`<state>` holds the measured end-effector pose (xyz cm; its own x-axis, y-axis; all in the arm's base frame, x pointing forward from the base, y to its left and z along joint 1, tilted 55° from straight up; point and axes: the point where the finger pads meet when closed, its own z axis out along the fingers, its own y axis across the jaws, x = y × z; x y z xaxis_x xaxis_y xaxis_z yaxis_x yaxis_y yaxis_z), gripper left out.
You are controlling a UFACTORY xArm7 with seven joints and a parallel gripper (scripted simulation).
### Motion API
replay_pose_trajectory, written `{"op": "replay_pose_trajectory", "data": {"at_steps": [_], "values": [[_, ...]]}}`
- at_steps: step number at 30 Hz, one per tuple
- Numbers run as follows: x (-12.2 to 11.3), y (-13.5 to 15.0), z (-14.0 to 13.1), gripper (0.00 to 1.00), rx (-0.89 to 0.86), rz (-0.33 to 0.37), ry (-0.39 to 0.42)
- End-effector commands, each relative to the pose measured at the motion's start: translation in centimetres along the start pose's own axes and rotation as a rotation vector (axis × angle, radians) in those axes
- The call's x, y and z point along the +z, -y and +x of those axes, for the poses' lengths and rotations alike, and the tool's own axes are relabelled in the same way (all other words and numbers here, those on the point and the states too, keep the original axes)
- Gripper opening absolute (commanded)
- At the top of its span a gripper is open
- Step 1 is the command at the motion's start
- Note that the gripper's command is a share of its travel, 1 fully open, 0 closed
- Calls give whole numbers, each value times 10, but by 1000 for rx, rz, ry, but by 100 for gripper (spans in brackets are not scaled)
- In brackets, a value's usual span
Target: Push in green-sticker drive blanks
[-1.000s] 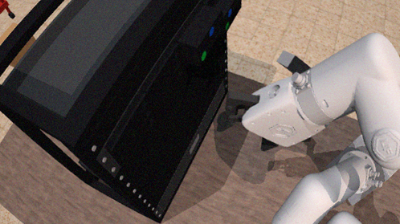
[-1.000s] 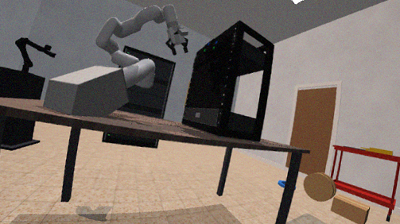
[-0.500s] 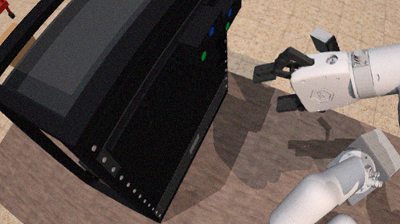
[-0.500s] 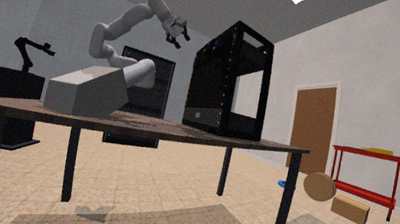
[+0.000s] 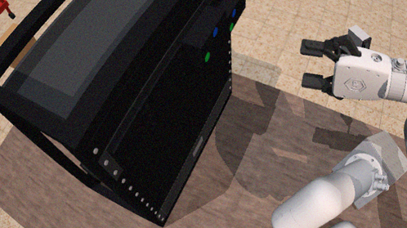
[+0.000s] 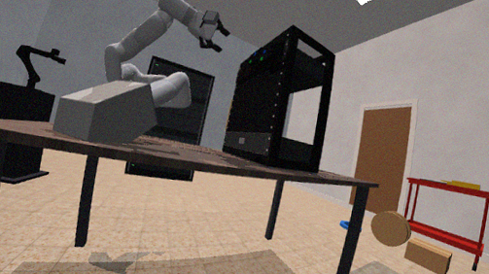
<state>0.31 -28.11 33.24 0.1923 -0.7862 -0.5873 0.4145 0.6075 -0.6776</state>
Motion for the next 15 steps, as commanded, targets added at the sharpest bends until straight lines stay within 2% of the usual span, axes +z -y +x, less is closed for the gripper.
{"op": "replay_pose_trajectory", "data": {"at_steps": [1, 8, 15], "values": [[-11, -3, 14, 100, 6, 73, -35], [-24, -9, 29, 100, 15, 151, -78], [-28, -12, 35, 100, 19, 178, -94]]}}
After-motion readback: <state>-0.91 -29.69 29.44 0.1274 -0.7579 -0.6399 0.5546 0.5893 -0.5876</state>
